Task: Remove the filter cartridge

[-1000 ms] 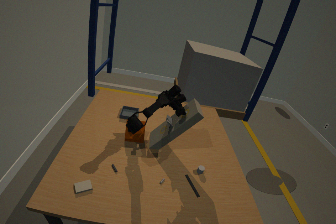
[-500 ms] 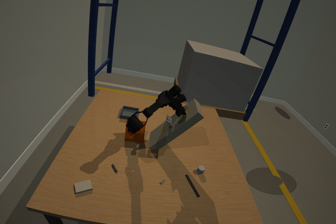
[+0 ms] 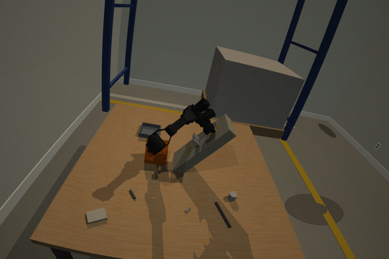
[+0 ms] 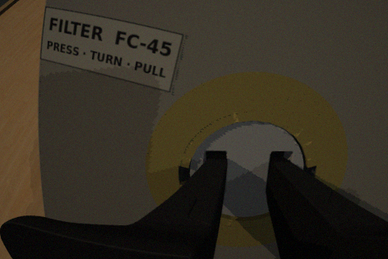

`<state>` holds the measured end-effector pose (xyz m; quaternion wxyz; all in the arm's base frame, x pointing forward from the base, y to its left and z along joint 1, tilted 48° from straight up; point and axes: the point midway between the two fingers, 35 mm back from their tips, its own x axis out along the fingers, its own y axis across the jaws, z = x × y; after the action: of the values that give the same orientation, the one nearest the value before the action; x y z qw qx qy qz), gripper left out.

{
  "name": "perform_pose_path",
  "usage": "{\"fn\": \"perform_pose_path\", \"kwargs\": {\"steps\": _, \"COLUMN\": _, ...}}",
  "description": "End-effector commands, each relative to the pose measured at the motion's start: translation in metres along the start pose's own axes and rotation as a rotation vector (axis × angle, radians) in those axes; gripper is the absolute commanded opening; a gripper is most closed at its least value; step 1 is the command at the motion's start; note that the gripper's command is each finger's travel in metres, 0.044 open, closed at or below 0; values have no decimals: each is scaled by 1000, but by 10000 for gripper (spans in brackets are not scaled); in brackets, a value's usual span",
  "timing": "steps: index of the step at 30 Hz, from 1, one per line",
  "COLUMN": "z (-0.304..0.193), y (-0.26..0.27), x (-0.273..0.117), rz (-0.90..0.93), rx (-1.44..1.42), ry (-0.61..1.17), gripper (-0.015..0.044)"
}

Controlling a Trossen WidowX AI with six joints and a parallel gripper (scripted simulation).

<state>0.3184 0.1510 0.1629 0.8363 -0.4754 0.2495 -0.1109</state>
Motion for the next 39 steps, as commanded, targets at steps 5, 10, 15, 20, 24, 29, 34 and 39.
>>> {"fn": "perform_pose_path", "kwargs": {"steps": 5, "z": -1, "y": -2, "x": 16, "rz": 11, "rx": 24, "ry": 27, "gripper": 0}}
{"fn": "perform_pose_path", "kwargs": {"steps": 10, "z": -1, "y": -2, "x": 16, "rz": 11, "rx": 24, "ry": 27, "gripper": 0}}
{"fn": "perform_pose_path", "kwargs": {"steps": 15, "z": -1, "y": -2, "x": 16, "rz": 11, "rx": 24, "ry": 27, "gripper": 0}}
{"fn": "perform_pose_path", "kwargs": {"steps": 20, "z": -1, "y": -2, "x": 16, "rz": 11, "rx": 24, "ry": 27, "gripper": 0}}
{"fn": "perform_pose_path", "kwargs": {"steps": 24, "z": 1, "y": 3, "x": -7, "rz": 9, "rx": 1, "ry": 7, "gripper": 0}}
{"fn": "perform_pose_path", "kwargs": {"steps": 29, "z": 1, "y": 6, "x": -21, "rz": 22, "rx": 8, "ry": 19, "gripper": 0}}
{"fn": "perform_pose_path", "kwargs": {"steps": 34, "z": 1, "y": 7, "x": -37, "rz": 27, "rx": 13, "ry": 27, "gripper": 0}}
{"fn": "perform_pose_path", "kwargs": {"steps": 39, "z": 1, "y": 5, "x": -52, "rz": 25, "rx": 17, "ry": 32, "gripper": 0}}
